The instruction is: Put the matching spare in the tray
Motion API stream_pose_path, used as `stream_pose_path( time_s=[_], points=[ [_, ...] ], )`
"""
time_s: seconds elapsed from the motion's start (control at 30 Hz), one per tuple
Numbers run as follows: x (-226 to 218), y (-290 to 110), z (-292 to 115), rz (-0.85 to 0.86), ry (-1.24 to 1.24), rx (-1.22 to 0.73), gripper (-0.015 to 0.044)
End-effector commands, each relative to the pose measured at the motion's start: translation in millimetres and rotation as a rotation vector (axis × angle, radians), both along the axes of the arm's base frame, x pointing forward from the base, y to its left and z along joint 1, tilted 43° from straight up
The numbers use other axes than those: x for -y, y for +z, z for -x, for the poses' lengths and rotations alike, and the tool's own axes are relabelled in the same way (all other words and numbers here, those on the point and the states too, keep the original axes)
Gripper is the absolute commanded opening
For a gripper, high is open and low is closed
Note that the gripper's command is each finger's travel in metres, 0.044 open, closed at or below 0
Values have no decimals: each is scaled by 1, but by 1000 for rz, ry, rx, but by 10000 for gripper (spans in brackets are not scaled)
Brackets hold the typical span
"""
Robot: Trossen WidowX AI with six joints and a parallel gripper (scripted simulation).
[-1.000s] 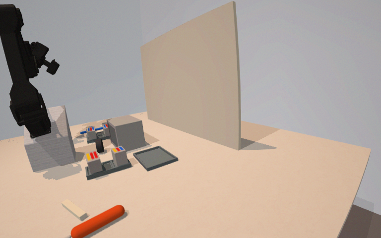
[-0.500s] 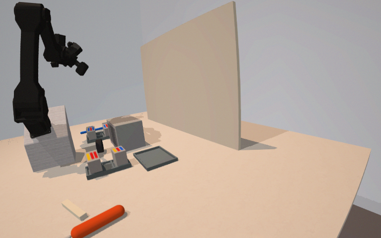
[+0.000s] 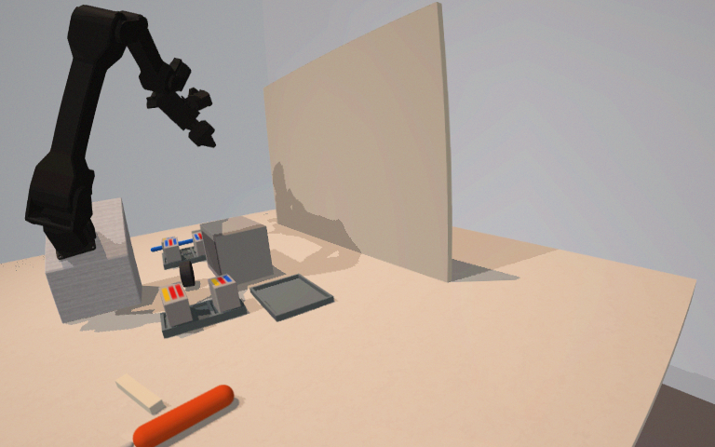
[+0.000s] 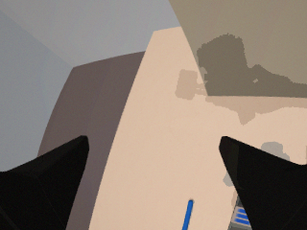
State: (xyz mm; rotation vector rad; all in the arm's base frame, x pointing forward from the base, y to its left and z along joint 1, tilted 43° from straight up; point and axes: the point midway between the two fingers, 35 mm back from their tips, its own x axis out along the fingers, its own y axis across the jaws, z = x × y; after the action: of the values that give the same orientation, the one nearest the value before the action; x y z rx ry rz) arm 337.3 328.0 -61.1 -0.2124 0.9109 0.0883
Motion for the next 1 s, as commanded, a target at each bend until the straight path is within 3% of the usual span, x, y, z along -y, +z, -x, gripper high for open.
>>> stream_pose_path(
  time_s=[0.0, 0.33, 0.7, 0.97],
  points=[
    [61, 21, -35, 153, -131, -89, 440],
    [165, 63, -57, 384, -316, -281, 440],
    [276, 130, -47, 591, -483, -545, 440],
    [286, 137, -44, 607, -496, -572, 440]
  ],
)
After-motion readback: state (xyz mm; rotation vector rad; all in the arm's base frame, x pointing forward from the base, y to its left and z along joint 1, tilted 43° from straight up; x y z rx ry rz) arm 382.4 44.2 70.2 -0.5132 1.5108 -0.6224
